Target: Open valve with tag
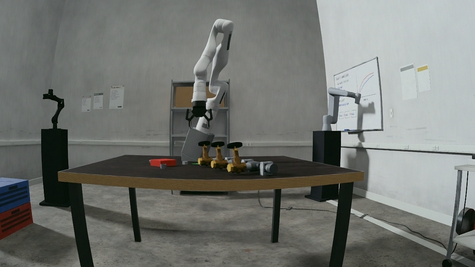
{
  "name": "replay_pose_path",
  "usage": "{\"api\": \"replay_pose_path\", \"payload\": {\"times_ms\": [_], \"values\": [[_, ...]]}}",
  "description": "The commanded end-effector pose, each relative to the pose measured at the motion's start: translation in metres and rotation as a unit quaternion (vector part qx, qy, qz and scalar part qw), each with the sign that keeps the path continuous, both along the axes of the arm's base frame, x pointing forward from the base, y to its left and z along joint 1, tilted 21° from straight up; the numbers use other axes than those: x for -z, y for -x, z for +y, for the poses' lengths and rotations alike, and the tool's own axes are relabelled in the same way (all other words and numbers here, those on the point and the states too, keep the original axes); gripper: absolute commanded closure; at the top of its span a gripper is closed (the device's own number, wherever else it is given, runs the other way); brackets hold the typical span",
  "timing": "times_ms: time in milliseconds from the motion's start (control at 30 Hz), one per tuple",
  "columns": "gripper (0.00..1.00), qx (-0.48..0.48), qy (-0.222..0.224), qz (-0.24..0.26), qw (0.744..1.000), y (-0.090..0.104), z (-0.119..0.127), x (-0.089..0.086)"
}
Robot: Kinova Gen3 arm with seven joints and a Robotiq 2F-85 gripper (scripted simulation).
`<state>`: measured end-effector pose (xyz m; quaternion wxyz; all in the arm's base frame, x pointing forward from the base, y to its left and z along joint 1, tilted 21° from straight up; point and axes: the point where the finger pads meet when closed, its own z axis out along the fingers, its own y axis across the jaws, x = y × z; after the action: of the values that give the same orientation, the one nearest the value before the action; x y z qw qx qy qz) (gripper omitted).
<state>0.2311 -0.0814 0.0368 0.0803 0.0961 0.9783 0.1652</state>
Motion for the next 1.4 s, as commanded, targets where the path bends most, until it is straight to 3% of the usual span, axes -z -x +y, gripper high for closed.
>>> {"api": "replay_pose_path", "payload": {"times_ms": [0,1000,1367], "values": [[0.0,0.0,0.0,0.0,1.0,0.0,0.0,0.0],[0.0,0.023,-0.009,0.003,1.0,-0.003,0.0,0.0],[0.0,0.2,-0.08,0.034,0.976,-0.026,0.002,0.002]]}}
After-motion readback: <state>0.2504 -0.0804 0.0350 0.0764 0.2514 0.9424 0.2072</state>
